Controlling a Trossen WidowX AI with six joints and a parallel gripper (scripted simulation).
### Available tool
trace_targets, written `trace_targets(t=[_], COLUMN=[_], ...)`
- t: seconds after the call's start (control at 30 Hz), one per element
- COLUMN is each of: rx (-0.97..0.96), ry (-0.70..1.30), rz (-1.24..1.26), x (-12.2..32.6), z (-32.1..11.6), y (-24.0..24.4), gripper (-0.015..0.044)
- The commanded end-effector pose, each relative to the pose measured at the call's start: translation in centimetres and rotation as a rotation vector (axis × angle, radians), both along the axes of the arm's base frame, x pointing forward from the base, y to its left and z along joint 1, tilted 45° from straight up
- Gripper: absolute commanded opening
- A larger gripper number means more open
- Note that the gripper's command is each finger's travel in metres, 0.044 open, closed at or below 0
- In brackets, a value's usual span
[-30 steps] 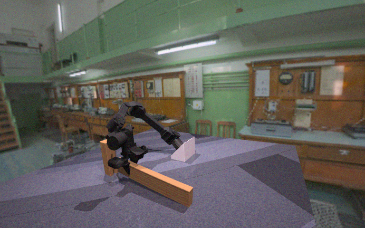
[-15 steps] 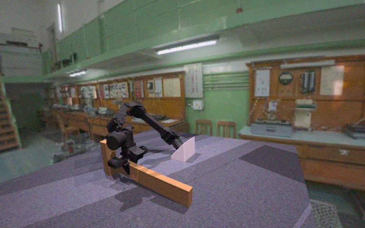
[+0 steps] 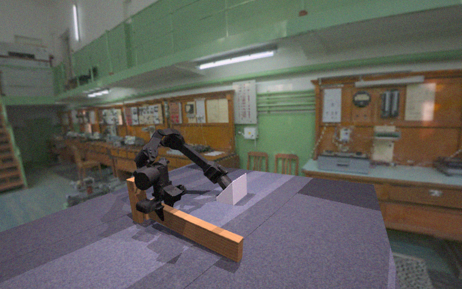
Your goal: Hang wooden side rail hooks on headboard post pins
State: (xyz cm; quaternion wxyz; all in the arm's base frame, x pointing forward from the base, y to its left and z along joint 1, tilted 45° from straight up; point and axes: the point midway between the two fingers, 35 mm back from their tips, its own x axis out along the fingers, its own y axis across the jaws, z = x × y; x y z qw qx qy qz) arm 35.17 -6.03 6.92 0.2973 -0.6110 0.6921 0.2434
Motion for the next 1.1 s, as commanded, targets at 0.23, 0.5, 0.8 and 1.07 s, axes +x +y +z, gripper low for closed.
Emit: trace_targets(t=[0.23,0.5,0.8,1.07], rx=[0.001,0.001,0.001,0.0], ry=[-0.007,-0.007,-0.007,-0.007], rz=[0.007,0.007,0.007,0.007], x=[0.11,0.1,0.04,0.05], z=[0.35,0.44,0.53,0.56], y=[0.0,-0.02,-0.06,-0.16], gripper=[0.0,0.0,0.0,0.0])
